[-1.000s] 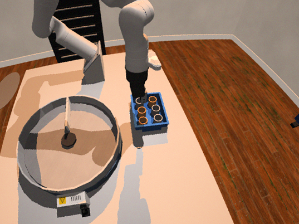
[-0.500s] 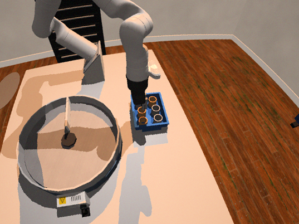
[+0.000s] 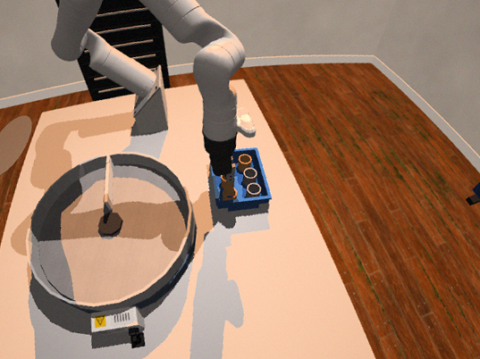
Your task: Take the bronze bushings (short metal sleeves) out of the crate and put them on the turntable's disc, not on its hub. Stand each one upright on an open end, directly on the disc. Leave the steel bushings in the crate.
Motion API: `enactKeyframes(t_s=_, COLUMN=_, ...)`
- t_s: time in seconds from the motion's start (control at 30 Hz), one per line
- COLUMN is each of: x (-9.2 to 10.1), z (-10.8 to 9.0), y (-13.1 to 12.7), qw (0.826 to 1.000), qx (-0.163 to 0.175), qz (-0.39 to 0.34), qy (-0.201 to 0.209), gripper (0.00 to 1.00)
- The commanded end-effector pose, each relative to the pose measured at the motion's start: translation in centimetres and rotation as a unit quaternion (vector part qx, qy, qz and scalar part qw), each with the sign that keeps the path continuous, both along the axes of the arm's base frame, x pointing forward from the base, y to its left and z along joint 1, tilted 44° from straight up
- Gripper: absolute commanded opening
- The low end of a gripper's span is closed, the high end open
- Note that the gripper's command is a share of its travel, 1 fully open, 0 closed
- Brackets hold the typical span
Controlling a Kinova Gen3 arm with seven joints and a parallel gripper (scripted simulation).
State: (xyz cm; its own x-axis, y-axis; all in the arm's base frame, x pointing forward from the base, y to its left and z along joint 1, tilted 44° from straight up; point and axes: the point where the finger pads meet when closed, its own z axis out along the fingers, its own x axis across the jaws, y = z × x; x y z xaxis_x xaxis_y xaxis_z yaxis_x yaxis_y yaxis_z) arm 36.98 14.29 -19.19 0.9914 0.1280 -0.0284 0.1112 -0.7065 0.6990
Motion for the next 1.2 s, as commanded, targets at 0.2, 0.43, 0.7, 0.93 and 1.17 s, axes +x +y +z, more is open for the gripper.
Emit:
enactKeyframes(t_s=0.2, x=0.03, z=0.01, y=0.07, qw=1.000, qx=0.001, qz=0.000, qy=0.000, gripper=0.36)
enactKeyframes(t_s=0.43, x=0.03, z=0.01, y=0.07, qw=1.000, qx=0.001, qz=0.000, qy=0.000, gripper=0.36)
enactKeyframes(t_s=0.7, x=0.03, z=0.01, y=0.07, qw=1.000, qx=0.001, qz=0.000, qy=0.000, gripper=0.36)
enactKeyframes(t_s=0.93, x=0.03, z=0.01, y=0.07, qw=1.000, qx=0.001, qz=0.000, qy=0.000, gripper=0.36)
enactKeyframes(t_s=1.17, x=0.07, z=-0.39, y=-0.31, qw=1.000, qx=0.001, qz=0.000, qy=0.000, gripper=0.36)
